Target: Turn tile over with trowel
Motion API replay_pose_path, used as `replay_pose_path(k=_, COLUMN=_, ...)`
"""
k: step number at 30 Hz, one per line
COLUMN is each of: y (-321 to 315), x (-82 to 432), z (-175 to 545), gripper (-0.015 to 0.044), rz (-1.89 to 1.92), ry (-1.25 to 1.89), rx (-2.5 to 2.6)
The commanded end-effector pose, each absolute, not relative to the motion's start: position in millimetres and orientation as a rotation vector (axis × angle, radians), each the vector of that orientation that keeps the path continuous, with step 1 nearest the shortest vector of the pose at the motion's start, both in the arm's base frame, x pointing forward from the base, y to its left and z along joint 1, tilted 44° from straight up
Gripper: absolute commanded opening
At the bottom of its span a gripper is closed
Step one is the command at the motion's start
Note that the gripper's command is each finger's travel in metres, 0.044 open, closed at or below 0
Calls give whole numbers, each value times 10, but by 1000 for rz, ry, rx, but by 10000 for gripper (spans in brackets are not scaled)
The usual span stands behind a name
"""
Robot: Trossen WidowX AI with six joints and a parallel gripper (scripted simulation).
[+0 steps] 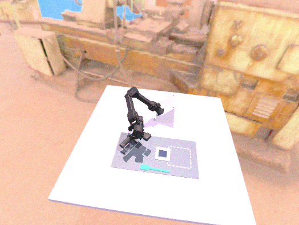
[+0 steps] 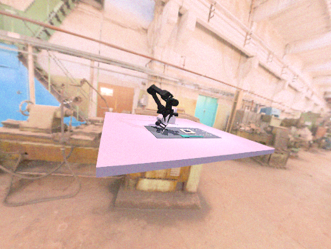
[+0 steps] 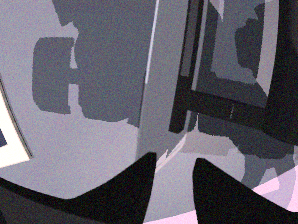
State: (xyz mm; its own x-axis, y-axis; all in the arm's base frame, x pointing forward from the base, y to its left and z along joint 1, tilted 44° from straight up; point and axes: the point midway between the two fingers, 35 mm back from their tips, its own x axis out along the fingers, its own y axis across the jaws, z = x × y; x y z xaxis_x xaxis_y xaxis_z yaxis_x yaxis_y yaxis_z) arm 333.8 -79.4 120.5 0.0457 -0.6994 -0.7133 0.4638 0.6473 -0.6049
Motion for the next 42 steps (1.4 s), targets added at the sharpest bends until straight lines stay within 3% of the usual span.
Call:
replay_pose_path(k=1, y=-727, x=3391, z=1155, gripper=100, rz=-899, ry=1233, rx=-226)
replay_pose_path(k=20, y=-682, x=3421, z=1112, gripper=100, rz=-900, ry=1232, rx=-231)
replay_pose_path(k=42, y=-1104, x=2979, z=1778, gripper=100, rz=-901, ry=1233, rx=-229)
